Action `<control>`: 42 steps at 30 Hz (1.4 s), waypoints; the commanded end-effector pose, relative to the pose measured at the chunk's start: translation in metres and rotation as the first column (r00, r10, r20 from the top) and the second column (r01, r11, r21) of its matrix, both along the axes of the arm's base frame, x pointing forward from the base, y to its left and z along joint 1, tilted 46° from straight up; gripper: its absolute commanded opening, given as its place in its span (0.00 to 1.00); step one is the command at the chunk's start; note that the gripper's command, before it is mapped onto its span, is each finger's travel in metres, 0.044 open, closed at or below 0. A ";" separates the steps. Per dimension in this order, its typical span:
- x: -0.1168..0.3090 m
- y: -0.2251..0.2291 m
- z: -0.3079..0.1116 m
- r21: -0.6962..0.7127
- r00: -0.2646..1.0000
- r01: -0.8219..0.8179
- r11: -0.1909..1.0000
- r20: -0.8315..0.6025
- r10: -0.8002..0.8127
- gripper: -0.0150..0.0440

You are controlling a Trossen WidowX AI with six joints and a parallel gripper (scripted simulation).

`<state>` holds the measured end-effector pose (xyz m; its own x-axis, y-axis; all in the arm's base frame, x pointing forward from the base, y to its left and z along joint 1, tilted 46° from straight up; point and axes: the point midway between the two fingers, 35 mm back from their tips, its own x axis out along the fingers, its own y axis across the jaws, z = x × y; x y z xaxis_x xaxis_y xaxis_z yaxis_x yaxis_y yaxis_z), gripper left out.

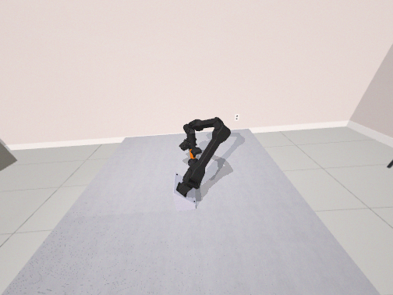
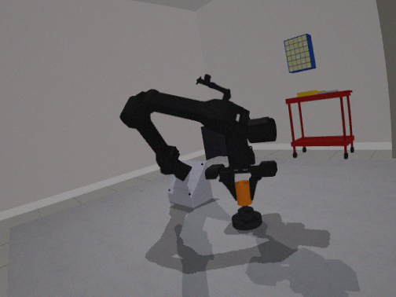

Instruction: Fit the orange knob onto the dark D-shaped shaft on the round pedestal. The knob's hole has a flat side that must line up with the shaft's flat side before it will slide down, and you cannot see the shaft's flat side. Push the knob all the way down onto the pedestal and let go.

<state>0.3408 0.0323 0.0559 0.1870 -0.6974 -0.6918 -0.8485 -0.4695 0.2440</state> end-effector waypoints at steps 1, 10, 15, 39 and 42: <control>-0.001 0.000 0.000 0.000 1.000 -0.007 1.000 -0.005 0.007 0.25; 0.000 -0.002 -0.001 0.000 1.000 -0.007 1.000 -0.005 0.007 0.25; 0.000 -0.002 -0.001 0.000 1.000 -0.007 1.000 -0.005 0.007 0.25; 0.000 0.000 0.000 -0.028 0.977 -0.154 0.988 -0.152 0.148 0.25; 0.000 -0.002 -0.002 -0.028 0.977 -0.154 0.988 -0.152 0.148 0.25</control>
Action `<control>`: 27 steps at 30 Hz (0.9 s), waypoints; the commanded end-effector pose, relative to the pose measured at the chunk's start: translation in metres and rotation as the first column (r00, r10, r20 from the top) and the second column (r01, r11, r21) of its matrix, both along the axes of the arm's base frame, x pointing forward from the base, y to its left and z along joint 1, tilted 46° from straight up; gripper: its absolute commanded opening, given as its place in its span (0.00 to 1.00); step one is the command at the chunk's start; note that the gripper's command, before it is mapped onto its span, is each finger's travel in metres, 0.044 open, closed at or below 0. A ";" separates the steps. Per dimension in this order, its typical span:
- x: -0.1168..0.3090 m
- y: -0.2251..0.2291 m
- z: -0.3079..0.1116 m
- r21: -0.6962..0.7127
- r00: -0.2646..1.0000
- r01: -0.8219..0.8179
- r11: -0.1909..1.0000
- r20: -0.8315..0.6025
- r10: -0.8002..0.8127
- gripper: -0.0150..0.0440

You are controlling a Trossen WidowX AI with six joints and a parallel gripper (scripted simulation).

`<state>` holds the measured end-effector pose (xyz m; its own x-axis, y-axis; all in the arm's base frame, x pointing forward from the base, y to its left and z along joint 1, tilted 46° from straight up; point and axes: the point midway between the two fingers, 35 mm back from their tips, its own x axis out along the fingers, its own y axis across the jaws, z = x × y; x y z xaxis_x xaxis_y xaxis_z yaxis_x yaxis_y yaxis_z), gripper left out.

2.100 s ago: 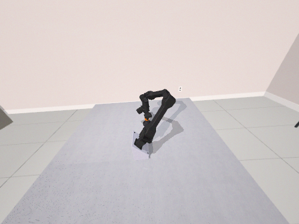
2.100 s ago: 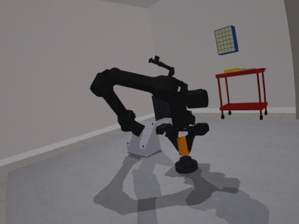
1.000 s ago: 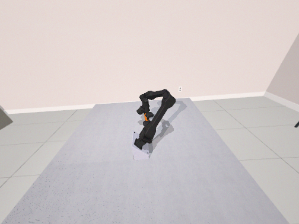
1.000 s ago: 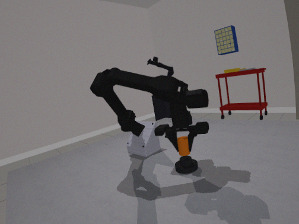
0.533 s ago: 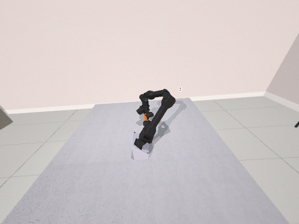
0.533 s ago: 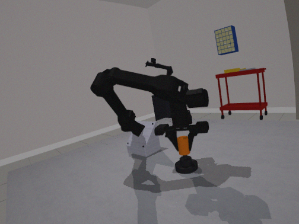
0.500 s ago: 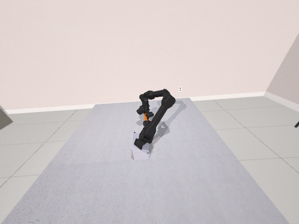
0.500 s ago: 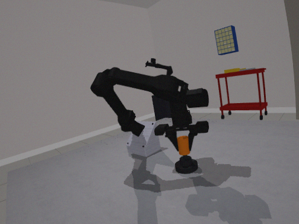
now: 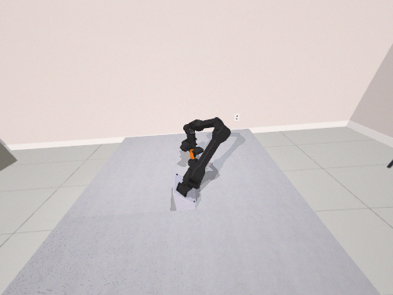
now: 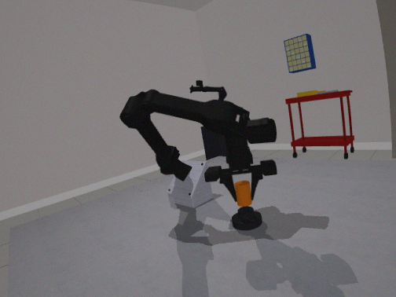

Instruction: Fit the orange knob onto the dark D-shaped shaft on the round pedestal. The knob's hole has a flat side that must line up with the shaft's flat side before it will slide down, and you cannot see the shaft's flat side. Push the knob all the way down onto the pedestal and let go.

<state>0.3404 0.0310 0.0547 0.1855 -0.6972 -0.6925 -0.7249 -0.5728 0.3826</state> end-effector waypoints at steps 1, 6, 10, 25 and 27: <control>0.000 -0.001 -0.001 0.000 1.000 -0.006 1.000 -0.001 0.006 0.25; 0.000 0.000 -0.001 0.000 1.000 -0.006 1.000 -0.001 0.006 0.25; 0.000 0.001 0.001 0.000 1.000 -0.006 1.000 -0.001 0.006 0.25; 0.002 0.003 0.001 -0.028 0.978 -0.153 0.988 -0.149 0.147 0.25; 0.001 0.002 0.001 -0.028 0.978 -0.153 0.988 -0.149 0.147 0.25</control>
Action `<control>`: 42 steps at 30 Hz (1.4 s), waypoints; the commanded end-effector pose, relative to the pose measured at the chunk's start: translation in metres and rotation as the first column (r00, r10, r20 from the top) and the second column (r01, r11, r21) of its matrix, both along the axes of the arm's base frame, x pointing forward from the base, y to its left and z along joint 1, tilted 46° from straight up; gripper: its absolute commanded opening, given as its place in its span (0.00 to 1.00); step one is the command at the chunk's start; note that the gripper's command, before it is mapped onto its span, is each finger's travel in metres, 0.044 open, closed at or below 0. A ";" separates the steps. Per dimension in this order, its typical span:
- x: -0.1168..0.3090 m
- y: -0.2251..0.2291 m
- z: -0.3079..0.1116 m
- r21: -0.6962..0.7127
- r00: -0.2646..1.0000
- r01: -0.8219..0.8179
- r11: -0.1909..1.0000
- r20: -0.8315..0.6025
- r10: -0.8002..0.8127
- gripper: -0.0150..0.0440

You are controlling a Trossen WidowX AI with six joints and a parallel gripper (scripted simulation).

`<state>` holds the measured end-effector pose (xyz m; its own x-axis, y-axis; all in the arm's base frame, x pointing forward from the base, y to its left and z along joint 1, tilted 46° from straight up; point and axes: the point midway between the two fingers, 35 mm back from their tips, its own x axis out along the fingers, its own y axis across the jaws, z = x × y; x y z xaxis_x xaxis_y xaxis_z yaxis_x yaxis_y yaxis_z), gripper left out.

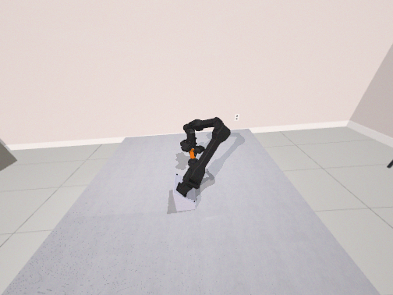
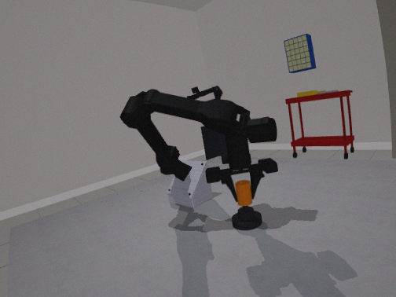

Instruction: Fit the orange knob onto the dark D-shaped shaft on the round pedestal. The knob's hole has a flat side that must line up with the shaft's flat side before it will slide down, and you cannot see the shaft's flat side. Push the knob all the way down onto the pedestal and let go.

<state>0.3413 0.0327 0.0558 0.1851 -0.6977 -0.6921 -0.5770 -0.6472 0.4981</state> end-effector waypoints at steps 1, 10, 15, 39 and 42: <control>0.000 0.000 0.000 -0.001 1.000 -0.011 1.000 -0.006 0.011 0.25; 0.000 -0.003 -0.002 -0.001 1.000 -0.011 1.000 -0.006 0.011 0.25; 0.000 -0.002 -0.001 -0.001 1.000 -0.011 1.000 -0.006 0.011 0.25; 0.000 -0.001 -0.001 -0.028 0.976 -0.158 0.987 -0.154 0.152 0.25; 0.000 -0.002 -0.002 -0.028 0.976 -0.158 0.987 -0.154 0.152 0.25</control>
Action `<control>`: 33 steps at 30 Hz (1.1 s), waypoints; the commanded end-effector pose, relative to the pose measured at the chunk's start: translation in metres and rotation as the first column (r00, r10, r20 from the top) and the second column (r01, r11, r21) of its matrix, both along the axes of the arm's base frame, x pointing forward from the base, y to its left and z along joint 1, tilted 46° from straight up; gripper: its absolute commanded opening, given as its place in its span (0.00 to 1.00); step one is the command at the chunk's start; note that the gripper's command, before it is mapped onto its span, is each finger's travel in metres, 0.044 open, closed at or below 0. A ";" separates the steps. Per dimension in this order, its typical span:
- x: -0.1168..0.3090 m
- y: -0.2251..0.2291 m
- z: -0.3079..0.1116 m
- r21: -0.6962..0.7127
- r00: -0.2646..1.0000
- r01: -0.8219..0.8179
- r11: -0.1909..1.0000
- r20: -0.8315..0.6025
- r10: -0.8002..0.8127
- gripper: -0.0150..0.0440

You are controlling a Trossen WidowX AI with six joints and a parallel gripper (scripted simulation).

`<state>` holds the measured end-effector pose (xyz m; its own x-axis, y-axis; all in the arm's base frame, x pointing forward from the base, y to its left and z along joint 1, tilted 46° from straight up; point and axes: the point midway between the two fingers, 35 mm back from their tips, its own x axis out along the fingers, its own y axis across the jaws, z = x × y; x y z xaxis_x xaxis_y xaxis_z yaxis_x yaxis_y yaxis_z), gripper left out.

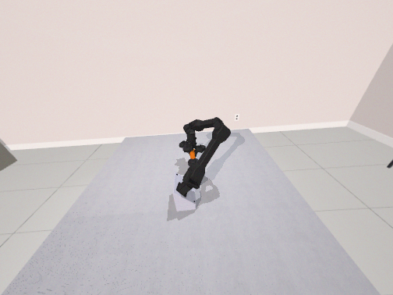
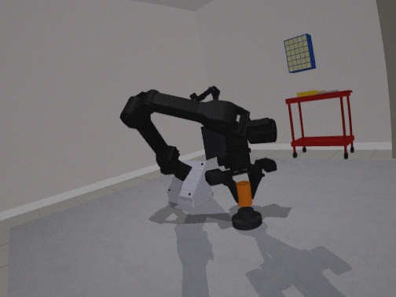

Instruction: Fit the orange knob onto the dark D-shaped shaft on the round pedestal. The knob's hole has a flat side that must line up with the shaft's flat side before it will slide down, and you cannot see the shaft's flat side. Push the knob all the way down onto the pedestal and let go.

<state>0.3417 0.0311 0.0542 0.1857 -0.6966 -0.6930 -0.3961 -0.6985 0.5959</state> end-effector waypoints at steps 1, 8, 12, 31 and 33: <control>-0.001 0.000 -0.001 -0.002 1.000 -0.009 1.000 -0.004 0.009 0.25; -0.002 -0.001 -0.001 -0.002 1.000 -0.009 1.000 -0.004 0.009 0.25; -0.003 0.001 0.002 -0.002 1.000 -0.009 1.000 -0.004 0.009 0.25; 0.002 0.001 0.000 -0.029 0.977 -0.156 0.987 -0.152 0.149 0.25; 0.002 0.001 0.000 -0.029 0.977 -0.156 0.987 -0.152 0.149 0.25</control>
<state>0.3424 0.0316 0.0541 0.1854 -0.6968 -0.6929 -0.1955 -0.7172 0.6689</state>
